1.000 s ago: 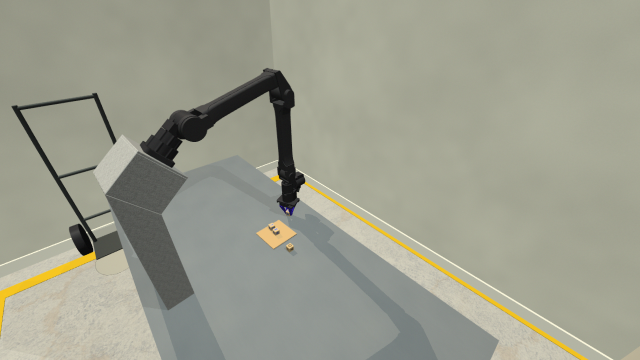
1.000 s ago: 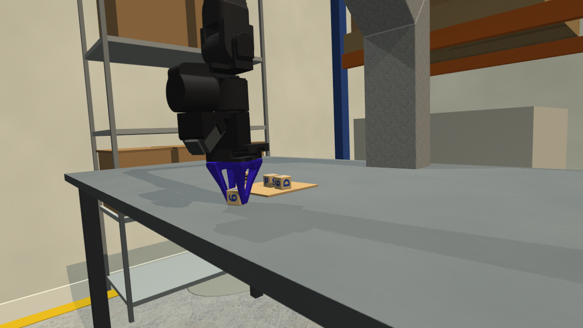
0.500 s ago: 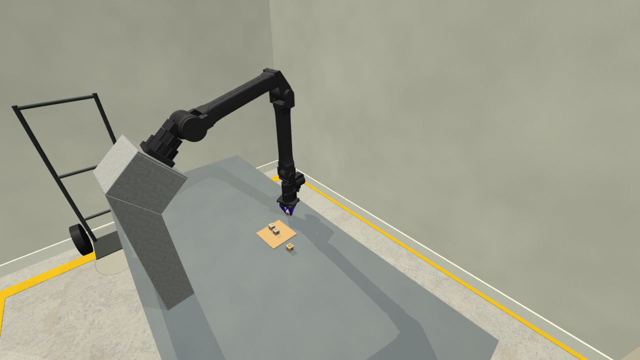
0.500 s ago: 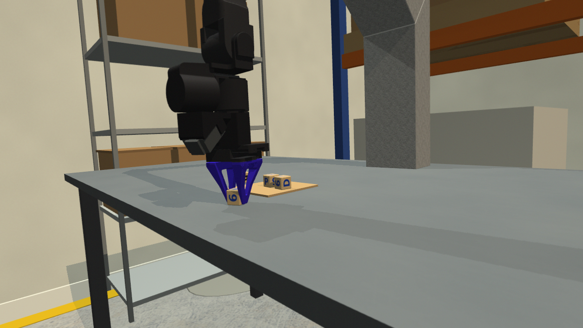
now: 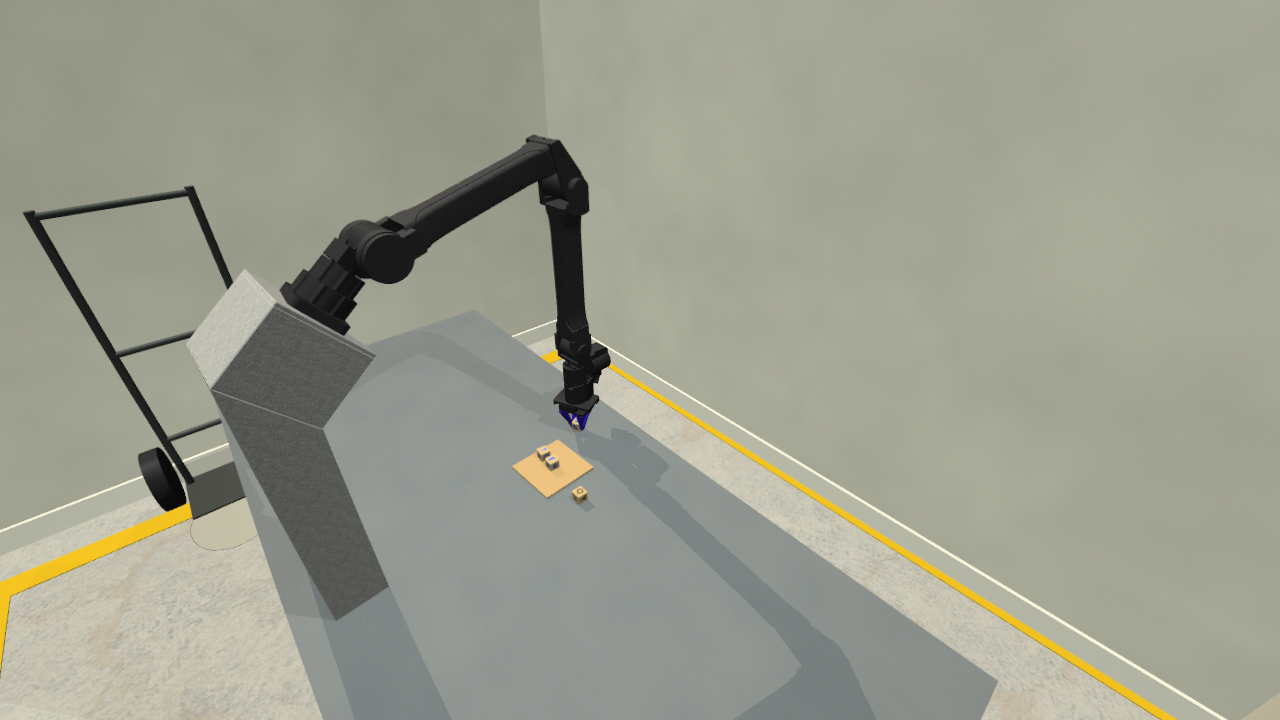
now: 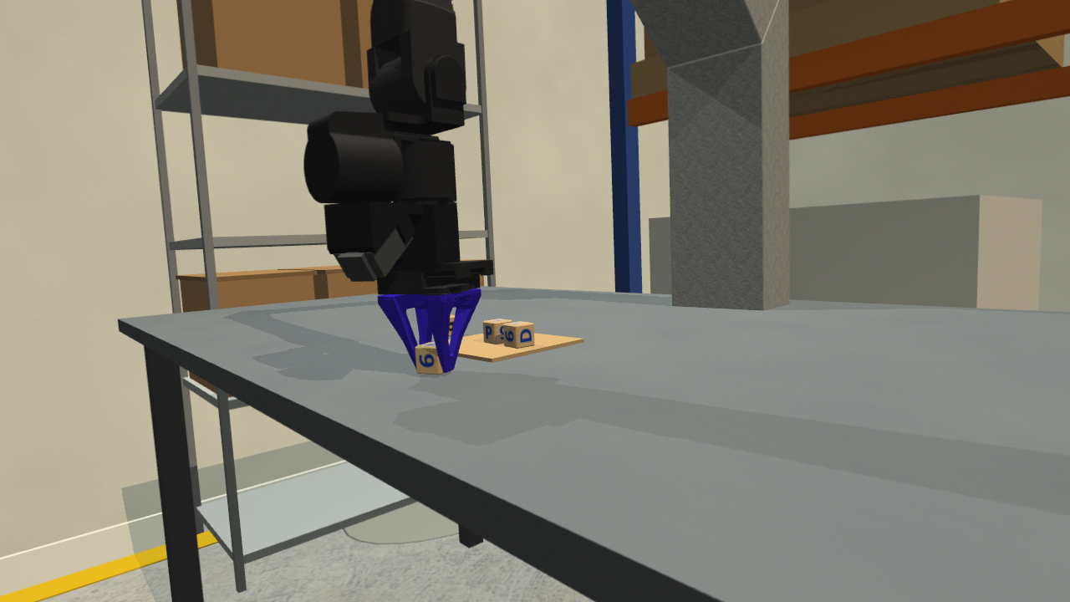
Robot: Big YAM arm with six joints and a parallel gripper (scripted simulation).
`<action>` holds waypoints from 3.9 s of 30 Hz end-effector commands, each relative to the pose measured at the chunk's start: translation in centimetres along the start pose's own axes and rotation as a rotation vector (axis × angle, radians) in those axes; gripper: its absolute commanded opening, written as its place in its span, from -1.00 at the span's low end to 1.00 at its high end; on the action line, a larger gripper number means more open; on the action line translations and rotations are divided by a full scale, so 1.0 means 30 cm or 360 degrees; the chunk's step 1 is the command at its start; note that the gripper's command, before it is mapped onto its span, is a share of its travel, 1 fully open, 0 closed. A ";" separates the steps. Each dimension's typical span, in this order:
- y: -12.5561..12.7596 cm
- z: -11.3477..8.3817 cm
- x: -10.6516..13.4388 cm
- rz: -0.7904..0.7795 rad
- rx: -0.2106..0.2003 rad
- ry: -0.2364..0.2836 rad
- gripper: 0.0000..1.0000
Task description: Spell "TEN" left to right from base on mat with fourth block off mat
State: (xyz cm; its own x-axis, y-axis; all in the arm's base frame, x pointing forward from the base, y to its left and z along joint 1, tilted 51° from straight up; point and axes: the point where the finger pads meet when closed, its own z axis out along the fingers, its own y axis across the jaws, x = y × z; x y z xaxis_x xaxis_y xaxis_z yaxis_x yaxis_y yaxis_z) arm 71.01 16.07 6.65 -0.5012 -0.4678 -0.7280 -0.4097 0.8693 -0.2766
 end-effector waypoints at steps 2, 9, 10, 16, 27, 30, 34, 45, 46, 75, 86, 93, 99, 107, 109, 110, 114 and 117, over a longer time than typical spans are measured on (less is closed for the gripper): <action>-0.049 -0.060 -0.045 -0.0002 0.0029 -0.0044 -0.57; -0.034 -0.205 -0.036 -0.0002 0.0019 -0.0030 -0.57; -0.031 -0.231 -0.036 -0.0002 0.0018 -0.0030 -0.57; -0.021 -0.349 -0.036 -0.0002 0.0015 -0.0031 -0.57; -0.003 -0.314 0.007 -0.0003 -0.0001 0.0008 -0.57; -0.025 -0.364 -0.050 0.0000 0.0020 -0.0048 -0.57; -0.030 -0.320 0.018 0.0078 0.0016 -0.0010 -0.57; -0.070 -0.298 0.152 0.0748 0.0011 0.0001 -0.57; -0.077 -0.296 0.175 0.0820 0.0009 -0.0002 -0.57; -0.142 -0.352 0.596 0.2963 -0.0006 0.0022 -0.57; -0.142 -0.352 0.596 0.3320 0.0009 0.0001 -0.57; -0.146 -0.319 0.574 0.3313 -0.0007 -0.0006 -0.57; -0.144 -0.265 0.571 0.3311 -0.0009 -0.0007 -0.57; -0.142 -0.173 0.572 0.3311 -0.0008 -0.0007 -0.57; -0.142 -0.140 0.572 0.3311 -0.0009 -0.0007 -0.57; -0.141 -0.124 0.572 0.3311 -0.0009 -0.0006 -0.57; -0.138 -0.065 0.577 0.3312 -0.0004 0.0003 -0.57; -0.139 -0.034 0.575 0.3312 -0.0007 -0.0002 -0.57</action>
State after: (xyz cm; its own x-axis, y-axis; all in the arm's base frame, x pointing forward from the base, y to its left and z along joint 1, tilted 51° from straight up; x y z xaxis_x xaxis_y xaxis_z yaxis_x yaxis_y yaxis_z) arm 62.65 3.34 -3.68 -0.1126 0.9877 0.1087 0.6396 -0.0117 0.7687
